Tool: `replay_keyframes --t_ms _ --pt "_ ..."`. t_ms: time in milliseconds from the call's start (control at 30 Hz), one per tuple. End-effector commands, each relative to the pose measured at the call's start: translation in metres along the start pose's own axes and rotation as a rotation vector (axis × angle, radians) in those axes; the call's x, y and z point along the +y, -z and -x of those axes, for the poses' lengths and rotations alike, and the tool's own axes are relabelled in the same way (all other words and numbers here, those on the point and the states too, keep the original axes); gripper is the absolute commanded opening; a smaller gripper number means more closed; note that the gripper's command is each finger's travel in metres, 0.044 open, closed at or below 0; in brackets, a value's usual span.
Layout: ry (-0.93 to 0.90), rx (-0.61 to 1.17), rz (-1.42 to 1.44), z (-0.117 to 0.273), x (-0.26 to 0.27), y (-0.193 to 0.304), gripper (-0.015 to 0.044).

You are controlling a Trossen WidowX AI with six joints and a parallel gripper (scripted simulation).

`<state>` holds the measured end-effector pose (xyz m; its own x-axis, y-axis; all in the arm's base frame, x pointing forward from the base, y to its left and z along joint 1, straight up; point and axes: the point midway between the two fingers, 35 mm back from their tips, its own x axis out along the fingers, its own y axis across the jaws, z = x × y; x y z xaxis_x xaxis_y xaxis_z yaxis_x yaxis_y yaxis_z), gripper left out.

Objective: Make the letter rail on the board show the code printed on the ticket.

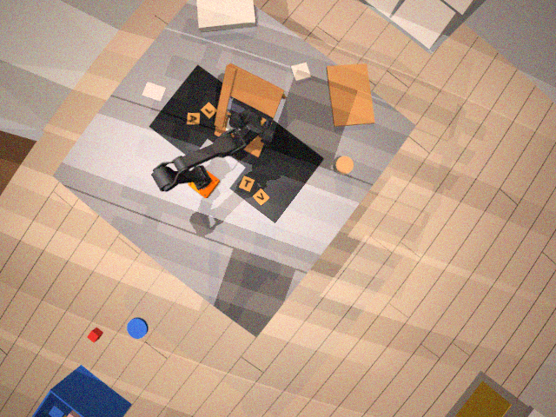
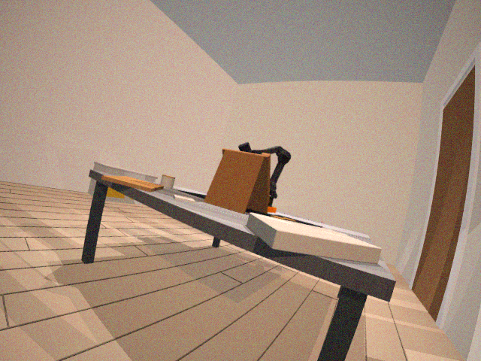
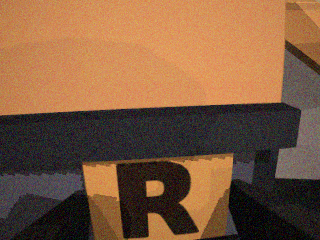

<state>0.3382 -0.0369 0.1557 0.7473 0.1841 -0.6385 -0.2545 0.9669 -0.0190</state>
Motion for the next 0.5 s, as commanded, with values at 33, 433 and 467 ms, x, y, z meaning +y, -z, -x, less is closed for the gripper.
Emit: replay_keyframes --t_ms 33,433,467 --pt "0.003 -0.006 -0.001 0.0008 0.0038 -0.0013 0.0000" --pt "0.002 -0.006 -0.002 0.0006 0.0114 -0.0011 0.0000" --pt "0.002 -0.006 -0.002 0.0006 0.0120 -0.0011 0.0000"
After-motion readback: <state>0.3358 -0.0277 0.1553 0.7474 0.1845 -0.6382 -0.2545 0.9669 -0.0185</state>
